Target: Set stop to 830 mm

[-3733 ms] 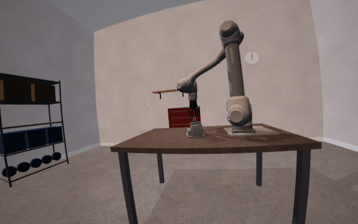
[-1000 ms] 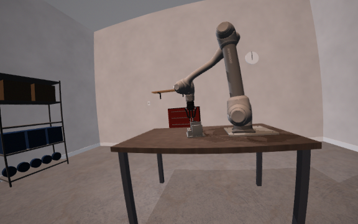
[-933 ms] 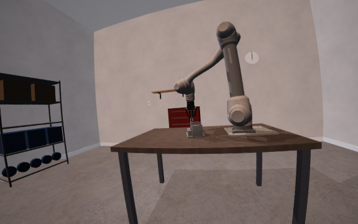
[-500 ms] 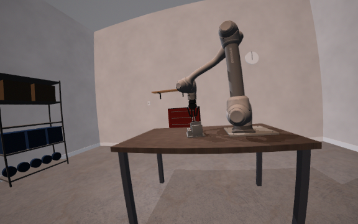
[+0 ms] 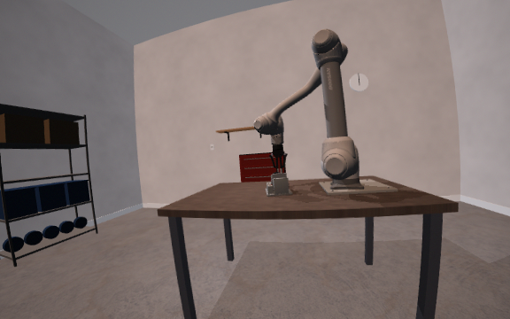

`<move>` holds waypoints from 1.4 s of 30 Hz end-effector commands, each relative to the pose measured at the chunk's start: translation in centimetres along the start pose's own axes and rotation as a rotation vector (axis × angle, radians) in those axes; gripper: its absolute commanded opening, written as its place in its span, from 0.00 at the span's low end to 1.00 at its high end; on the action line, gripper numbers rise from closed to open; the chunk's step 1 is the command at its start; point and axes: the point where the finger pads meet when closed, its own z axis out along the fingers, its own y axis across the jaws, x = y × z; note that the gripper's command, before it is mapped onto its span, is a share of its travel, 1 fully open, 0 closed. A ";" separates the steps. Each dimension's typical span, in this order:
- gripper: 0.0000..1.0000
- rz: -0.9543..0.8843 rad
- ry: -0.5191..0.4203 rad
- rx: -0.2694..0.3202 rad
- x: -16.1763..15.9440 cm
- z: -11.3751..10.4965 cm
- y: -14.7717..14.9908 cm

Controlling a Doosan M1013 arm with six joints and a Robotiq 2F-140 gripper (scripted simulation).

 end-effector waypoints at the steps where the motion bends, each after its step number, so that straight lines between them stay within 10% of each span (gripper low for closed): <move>1: 0.04 0.001 0.000 0.001 0.0 0.5 0.2; 42: 0.04 0.001 0.000 0.001 0.0 4.0 -1.7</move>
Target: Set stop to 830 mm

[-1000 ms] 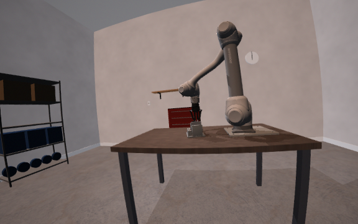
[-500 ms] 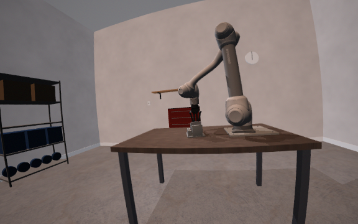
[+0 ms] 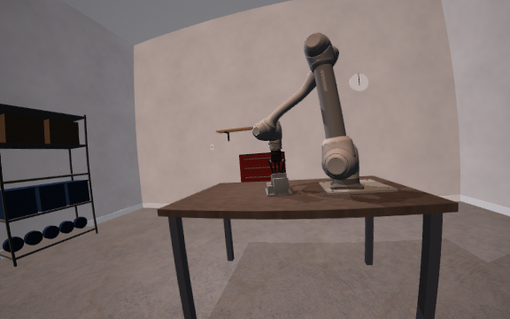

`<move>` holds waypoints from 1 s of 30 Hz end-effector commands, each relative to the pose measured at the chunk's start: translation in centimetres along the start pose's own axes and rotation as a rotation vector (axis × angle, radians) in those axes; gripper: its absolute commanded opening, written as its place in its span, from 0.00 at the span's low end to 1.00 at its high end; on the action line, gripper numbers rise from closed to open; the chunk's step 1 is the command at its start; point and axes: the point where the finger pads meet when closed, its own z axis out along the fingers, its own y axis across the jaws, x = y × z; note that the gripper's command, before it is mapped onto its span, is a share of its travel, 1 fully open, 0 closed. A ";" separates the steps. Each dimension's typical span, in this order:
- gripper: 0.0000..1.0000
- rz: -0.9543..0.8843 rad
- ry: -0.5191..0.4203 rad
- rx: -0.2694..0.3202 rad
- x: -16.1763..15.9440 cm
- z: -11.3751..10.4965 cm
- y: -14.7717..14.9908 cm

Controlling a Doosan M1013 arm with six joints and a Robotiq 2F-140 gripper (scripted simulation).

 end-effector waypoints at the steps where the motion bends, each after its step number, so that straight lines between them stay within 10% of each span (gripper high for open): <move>1: 0.04 0.001 0.000 0.001 0.0 0.1 -0.3; 30: 0.04 0.001 0.000 0.001 0.0 -0.4 -2.7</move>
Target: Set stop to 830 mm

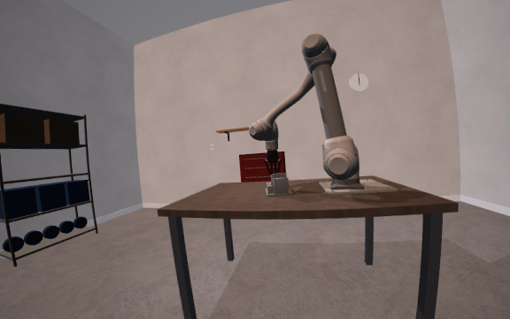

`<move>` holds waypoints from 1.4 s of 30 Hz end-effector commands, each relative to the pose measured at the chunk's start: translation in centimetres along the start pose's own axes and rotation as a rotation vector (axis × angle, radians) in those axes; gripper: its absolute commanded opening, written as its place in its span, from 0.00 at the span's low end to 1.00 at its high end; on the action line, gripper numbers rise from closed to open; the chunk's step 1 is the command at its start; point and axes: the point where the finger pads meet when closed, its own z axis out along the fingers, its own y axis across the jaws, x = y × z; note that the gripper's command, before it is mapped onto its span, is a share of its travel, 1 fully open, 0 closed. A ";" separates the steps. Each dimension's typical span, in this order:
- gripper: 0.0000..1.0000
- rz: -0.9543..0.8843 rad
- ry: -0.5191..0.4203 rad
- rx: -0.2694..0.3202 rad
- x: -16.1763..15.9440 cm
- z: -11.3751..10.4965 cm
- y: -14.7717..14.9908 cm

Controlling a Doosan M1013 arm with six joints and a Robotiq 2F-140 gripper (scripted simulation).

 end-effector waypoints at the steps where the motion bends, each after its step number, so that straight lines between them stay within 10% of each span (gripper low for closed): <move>1: 0.04 0.000 0.000 0.002 0.0 -0.2 -0.2; 42: 0.04 0.000 0.000 0.002 0.0 -1.4 -1.1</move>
